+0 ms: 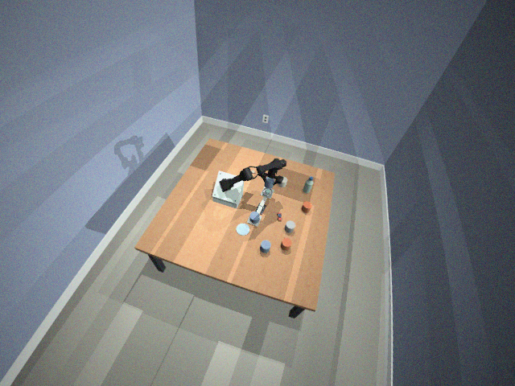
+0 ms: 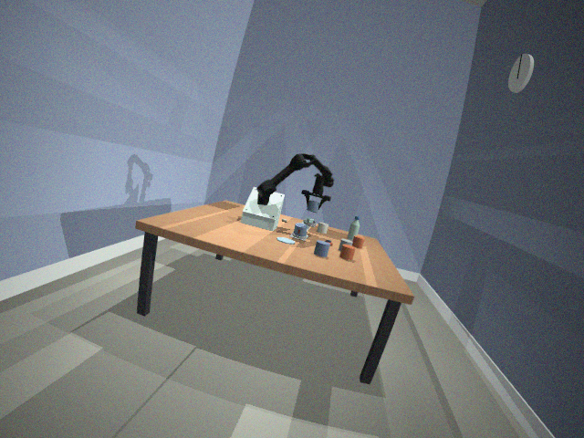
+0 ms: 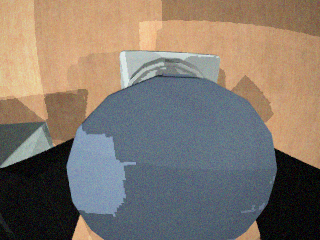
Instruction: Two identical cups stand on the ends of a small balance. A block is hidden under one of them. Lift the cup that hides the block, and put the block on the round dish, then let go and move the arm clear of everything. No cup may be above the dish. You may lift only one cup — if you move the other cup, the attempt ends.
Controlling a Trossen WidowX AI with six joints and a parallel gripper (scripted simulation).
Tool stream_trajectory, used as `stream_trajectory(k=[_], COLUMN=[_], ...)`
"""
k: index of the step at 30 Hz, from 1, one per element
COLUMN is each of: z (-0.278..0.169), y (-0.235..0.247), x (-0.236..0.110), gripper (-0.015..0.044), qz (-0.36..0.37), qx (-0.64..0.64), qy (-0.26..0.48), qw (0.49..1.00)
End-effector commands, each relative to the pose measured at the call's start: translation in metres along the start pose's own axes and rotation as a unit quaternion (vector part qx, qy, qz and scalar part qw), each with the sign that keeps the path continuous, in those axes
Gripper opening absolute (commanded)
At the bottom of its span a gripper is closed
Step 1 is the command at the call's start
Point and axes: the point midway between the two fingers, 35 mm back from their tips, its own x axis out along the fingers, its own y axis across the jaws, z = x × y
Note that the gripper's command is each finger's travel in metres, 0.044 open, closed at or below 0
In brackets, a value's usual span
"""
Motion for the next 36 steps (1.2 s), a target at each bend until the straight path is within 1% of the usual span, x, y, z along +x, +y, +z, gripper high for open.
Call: stream_trajectory(k=[1,23,27,36], z=[0.0,0.002,0.034,0.101], y=[0.0,0.001,0.02,0.085], x=[0.0,0.001,0.02,0.079], gripper=[0.0,0.0,0.0,0.0], qz=[-0.001,-0.001,-0.002,-0.003], qx=[-0.001,-0.001,0.0,0.002], qy=[0.0,-0.001,-0.004,-0.009], qw=[1.0,1.0,1.0,1.0])
